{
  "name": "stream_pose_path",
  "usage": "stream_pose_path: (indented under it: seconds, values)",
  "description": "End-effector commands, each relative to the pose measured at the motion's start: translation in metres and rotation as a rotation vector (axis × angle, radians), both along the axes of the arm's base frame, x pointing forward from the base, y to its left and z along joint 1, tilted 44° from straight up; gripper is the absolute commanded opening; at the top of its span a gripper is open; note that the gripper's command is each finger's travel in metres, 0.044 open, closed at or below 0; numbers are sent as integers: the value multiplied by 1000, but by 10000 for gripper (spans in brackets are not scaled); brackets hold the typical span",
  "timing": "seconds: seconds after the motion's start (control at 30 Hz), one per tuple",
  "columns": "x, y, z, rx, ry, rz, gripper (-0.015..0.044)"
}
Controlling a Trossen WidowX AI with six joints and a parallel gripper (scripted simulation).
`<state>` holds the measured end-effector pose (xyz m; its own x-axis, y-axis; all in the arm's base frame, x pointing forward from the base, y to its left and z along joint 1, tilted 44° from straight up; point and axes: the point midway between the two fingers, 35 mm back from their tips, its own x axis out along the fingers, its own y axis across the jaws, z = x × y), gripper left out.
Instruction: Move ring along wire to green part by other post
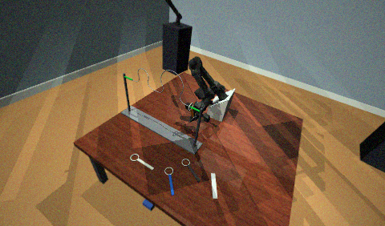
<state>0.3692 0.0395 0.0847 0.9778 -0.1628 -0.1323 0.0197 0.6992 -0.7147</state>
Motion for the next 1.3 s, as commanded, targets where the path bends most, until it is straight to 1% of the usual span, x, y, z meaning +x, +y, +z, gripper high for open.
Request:
stream_pose_path:
  seconds: [0.0,0.3,0.7,1.27]
  values:
    - [-1,3,-6,4,4,-4,-150]
    - [-2,9,-11,4,4,-3,-150]
    - [1,-1,-22,3,4,-3,-150]
    - [1,-1,-22,3,4,-3,-150]
